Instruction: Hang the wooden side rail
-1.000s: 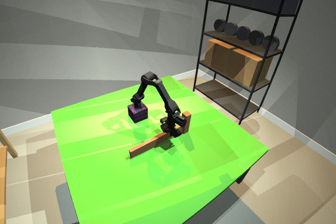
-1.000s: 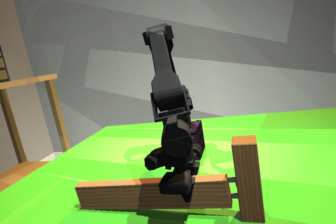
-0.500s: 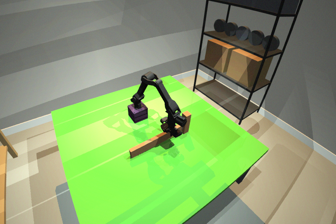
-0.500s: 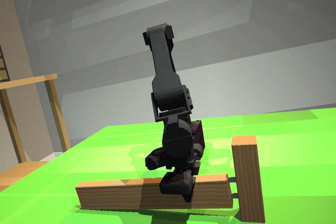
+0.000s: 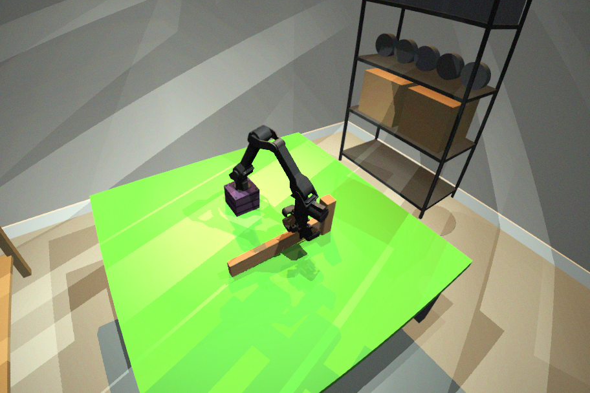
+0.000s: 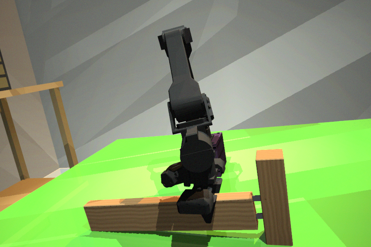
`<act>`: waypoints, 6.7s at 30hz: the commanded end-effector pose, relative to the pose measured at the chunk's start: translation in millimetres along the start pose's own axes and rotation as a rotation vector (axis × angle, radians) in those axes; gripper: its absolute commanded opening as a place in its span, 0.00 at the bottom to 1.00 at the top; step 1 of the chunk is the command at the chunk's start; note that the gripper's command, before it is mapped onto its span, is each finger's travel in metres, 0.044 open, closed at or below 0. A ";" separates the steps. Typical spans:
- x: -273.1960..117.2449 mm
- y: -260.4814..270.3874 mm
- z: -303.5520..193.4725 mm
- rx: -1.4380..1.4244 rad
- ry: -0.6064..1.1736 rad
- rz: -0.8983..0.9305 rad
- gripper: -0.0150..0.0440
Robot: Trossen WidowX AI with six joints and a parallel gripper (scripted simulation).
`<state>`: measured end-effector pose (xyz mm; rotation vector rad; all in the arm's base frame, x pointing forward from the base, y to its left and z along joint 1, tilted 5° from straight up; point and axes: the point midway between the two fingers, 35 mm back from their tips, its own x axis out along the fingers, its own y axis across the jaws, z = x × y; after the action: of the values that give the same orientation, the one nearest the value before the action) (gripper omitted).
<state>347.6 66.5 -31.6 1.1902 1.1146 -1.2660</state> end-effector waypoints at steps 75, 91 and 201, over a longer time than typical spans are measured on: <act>-1.4 0.4 -10.7 0.001 0.005 0.008 0.25; -3.2 2.2 -12.5 0.001 0.005 0.008 0.25; 9.8 0.8 -14.4 0.002 -0.001 0.002 0.43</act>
<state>349.0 79.9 -42.8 1.1911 1.1117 -1.2668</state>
